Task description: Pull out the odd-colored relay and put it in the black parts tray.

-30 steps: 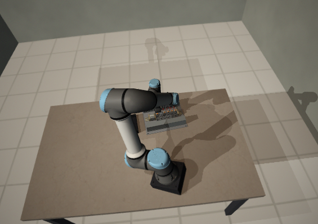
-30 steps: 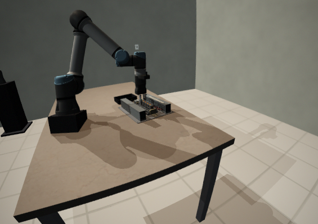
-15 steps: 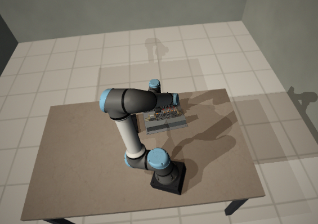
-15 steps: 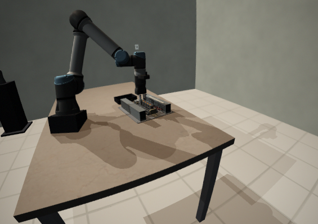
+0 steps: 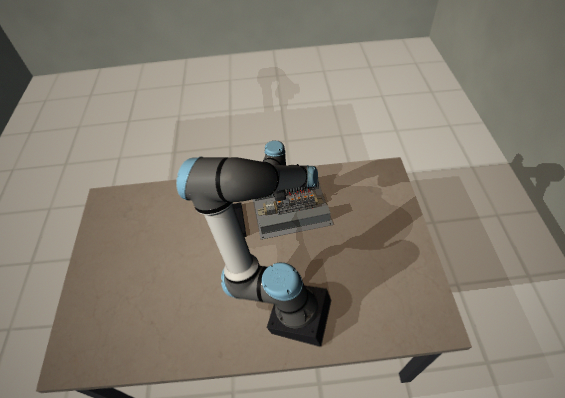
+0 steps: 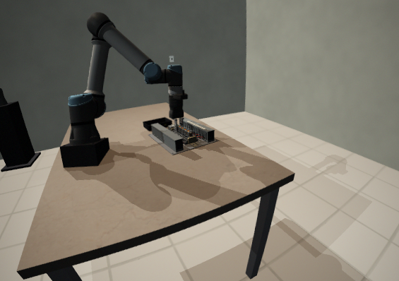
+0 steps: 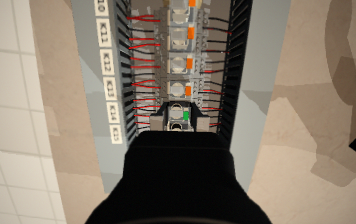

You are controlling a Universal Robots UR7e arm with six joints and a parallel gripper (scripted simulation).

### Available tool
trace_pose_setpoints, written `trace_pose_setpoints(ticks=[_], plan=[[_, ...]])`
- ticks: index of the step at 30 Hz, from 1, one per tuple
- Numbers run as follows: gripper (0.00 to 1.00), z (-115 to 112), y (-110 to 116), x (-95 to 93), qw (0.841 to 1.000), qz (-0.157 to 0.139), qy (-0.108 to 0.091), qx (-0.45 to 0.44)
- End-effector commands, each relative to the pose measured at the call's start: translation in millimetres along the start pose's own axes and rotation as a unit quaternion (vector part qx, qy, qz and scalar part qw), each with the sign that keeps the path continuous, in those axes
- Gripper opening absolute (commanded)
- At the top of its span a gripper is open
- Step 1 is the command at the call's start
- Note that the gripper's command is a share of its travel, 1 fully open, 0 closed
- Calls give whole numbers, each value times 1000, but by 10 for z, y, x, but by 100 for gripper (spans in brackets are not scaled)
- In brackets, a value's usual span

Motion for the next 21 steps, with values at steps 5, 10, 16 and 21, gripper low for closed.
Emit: trace_pose_setpoints(ticks=[5, 10, 16, 21], plan=[[0, 21, 12, 1, 1000, 3, -17, 0], [0, 22, 12, 1, 1000, 4, -19, 0], [0, 27, 14, 1, 1000, 5, -23, 0], [0, 36, 16, 1, 1000, 7, -30, 0]])
Point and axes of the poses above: the point where the finger pads meet when closed, its own x axis back along the fingers, its own z axis across the jaws, y = z × x, the point moved 3 cm from there along x, back along the fingers, and after that the axes turned 14 degrees about x, right-handed, at the moved point
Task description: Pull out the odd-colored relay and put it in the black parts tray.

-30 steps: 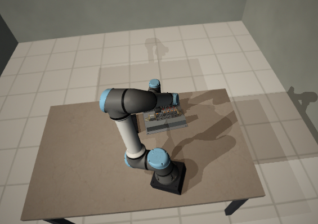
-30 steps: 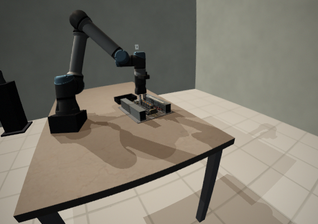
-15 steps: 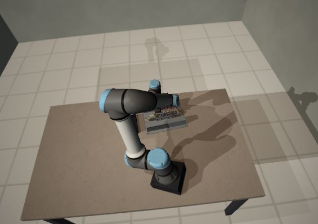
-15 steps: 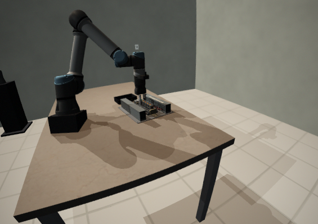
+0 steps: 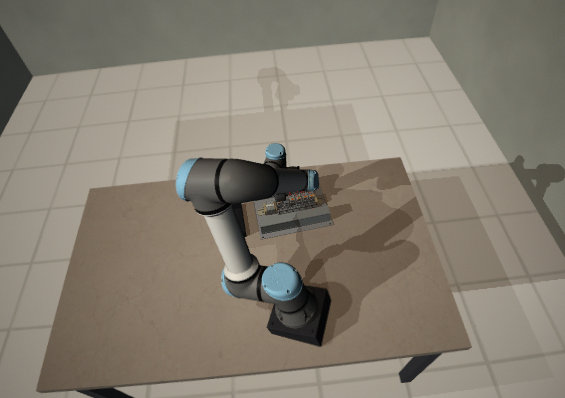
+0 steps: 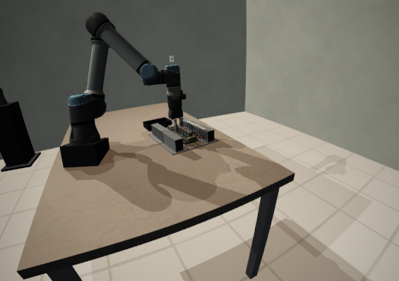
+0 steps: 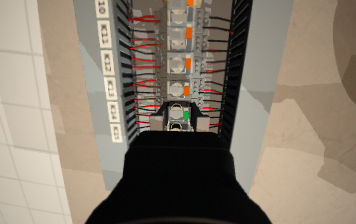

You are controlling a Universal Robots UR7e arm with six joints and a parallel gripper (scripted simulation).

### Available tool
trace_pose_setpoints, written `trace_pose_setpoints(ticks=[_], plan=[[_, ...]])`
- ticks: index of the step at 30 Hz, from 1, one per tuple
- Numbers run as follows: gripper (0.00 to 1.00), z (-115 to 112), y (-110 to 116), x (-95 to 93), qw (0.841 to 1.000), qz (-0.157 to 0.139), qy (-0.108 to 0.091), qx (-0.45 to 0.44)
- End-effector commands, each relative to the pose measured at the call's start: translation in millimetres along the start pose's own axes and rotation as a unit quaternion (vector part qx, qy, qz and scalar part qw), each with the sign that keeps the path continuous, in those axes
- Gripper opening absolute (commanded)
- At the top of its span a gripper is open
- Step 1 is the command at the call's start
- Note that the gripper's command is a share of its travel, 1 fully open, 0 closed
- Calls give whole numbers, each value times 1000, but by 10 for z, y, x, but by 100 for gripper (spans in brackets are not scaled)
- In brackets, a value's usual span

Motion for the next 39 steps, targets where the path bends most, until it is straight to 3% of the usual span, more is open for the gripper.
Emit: trace_pose_setpoints(ticks=[1, 23, 39], plan=[[0, 11, 10, 3, 1000, 1, -8, 1], [0, 16, 11, 2, 1000, 2, -10, 1], [0, -3, 6, 0, 1000, -3, 10, 0]])
Point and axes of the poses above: the point where the finger pads meet when closed, its own x axis back along the fingers, its own z axis across the jaws, y = z × x, the point moved 3 cm from there along x, back along the fingers, and after that the axes turned 14 degrees about x, right-handed, at the moved point
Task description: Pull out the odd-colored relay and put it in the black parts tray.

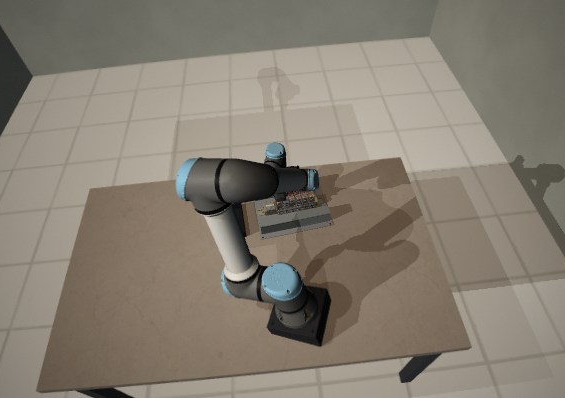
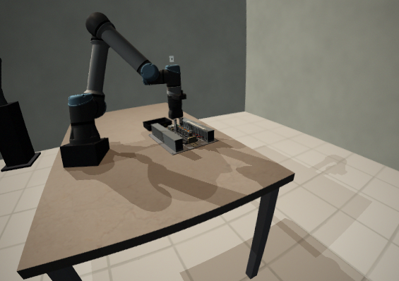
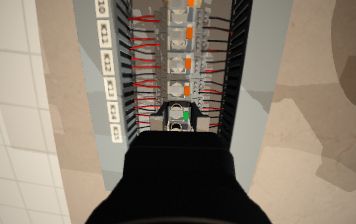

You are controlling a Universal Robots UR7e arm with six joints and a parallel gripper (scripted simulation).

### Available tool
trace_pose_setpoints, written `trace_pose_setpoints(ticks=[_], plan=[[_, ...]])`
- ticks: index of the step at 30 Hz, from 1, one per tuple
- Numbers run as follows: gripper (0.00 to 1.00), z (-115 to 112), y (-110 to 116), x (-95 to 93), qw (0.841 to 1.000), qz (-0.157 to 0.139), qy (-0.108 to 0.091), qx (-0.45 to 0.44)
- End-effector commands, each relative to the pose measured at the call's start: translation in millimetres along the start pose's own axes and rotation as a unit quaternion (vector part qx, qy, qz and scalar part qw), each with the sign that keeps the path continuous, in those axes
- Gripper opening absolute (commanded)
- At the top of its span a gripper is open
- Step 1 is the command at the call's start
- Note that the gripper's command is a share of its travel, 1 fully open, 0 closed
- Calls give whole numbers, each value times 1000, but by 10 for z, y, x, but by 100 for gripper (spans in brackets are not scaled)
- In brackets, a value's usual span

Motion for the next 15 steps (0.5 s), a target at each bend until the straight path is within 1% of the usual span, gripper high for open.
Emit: trace_pose_setpoints(ticks=[1, 6, 15], plan=[[0, -2, 5, -2, 1000, -2, 6, 0], [0, -5, 4, -2, 1000, -2, 8, 0], [0, -17, 2, -1, 1000, -4, 19, 0]])
Point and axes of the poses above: the point where the finger pads meet when closed, its own x axis back along the fingers, its own z axis across the jaws, y = z × x, the point moved 3 cm from there along x, back along the fingers, and after that the axes turned 14 degrees about x, right-handed, at the moved point
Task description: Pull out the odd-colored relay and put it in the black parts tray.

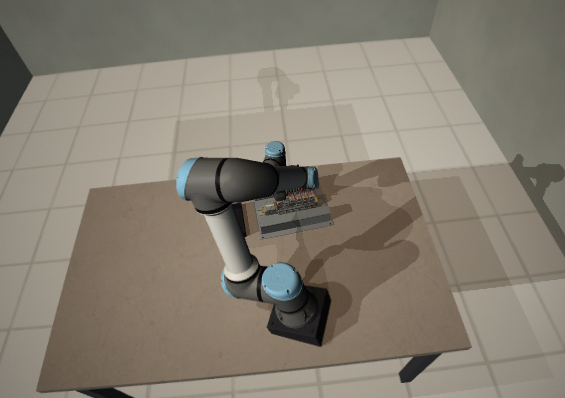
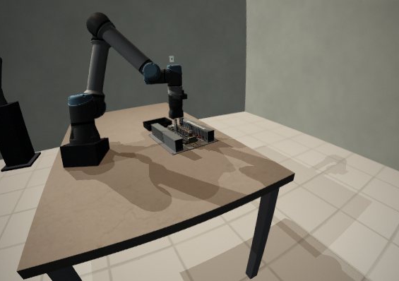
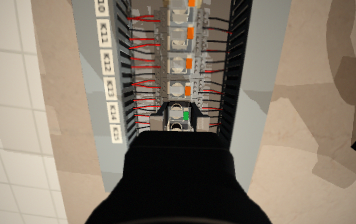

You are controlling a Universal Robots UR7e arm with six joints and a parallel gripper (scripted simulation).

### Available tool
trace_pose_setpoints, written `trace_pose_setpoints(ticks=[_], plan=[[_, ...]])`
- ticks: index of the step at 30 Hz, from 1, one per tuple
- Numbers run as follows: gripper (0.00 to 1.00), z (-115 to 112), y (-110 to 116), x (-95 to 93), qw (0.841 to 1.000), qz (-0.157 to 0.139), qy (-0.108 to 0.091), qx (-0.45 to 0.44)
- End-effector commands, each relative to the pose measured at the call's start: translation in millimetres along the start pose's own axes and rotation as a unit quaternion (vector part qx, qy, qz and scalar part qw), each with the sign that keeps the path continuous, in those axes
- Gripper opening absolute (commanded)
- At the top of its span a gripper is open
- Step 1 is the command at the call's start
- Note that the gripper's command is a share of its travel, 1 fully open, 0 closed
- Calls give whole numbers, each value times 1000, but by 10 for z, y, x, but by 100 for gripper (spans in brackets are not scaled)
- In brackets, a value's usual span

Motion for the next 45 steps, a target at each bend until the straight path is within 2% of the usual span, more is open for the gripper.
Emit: trace_pose_setpoints(ticks=[1, 33, 42, 45], plan=[[0, -2, 5, -3, 1000, -1, 6, 0], [0, -34, -3, 0, 999, -8, 32, 0], [0, -30, -2, 1, 1000, -7, 28, 0], [0, -23, -1, 4, 1000, -5, 20, 0]])
Point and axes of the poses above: the point where the finger pads meet when closed, its own x axis back along the fingers, its own z axis across the jaws, y = z × x, the point moved 3 cm from there along x, back along the fingers, and after that the axes turned 14 degrees about x, right-handed, at the moved point
